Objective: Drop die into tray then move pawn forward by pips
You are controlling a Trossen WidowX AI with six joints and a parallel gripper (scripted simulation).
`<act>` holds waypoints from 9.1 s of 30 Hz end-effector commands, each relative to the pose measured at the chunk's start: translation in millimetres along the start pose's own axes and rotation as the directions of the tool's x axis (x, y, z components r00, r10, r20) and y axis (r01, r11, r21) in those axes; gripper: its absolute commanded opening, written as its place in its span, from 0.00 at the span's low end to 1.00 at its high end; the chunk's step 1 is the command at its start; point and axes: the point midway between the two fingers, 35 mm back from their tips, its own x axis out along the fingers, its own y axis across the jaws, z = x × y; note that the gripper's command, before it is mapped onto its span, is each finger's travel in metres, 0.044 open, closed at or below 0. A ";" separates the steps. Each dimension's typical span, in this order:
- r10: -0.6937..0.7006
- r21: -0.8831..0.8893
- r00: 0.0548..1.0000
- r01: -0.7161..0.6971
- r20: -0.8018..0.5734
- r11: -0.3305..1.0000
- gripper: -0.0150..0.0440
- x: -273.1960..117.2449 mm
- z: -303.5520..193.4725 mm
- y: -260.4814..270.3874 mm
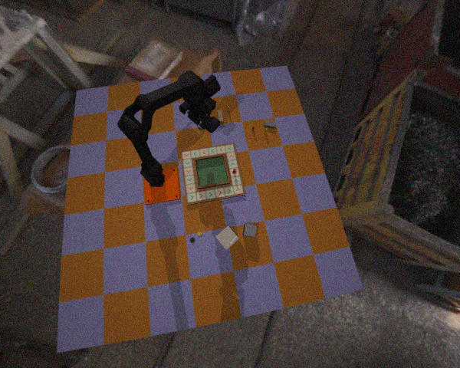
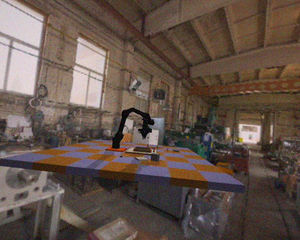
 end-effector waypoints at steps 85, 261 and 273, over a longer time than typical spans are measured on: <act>-0.517 0.673 0.653 0.016 0.553 0.740 0.25 22.5 -123.6 -146.3; -0.028 0.446 1.000 0.021 0.008 0.895 0.25 3.8 -45.2 -246.7; -0.028 0.447 1.000 0.023 0.005 0.894 0.25 -36.6 -48.4 -240.8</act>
